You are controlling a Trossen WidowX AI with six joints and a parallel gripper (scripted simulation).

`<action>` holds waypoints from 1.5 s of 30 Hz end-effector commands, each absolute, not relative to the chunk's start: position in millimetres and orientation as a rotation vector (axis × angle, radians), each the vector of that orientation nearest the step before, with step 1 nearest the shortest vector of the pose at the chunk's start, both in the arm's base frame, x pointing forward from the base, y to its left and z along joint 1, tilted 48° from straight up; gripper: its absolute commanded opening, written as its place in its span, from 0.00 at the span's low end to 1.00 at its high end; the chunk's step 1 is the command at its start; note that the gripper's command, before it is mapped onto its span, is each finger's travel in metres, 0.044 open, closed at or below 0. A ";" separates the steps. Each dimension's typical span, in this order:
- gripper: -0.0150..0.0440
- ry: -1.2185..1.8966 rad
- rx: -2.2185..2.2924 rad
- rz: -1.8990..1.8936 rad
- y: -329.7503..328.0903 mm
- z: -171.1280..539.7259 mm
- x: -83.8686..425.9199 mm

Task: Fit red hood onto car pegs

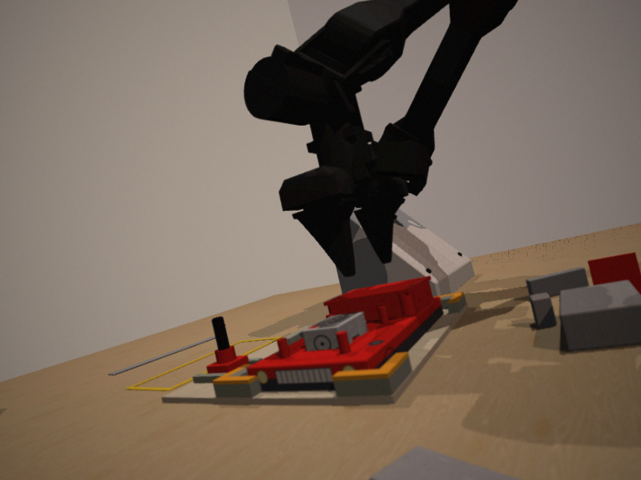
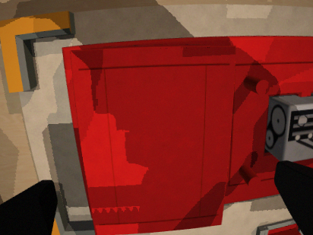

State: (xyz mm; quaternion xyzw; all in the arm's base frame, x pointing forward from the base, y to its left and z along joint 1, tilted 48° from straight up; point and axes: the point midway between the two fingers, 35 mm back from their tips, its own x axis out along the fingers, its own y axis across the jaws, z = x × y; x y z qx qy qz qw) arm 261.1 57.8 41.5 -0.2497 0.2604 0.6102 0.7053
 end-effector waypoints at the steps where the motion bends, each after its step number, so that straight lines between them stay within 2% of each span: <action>1: 1.00 0.582 -0.543 1.358 60.3 39.0 260.0; 45: 1.00 0.579 -0.540 1.359 77.8 25.5 262.0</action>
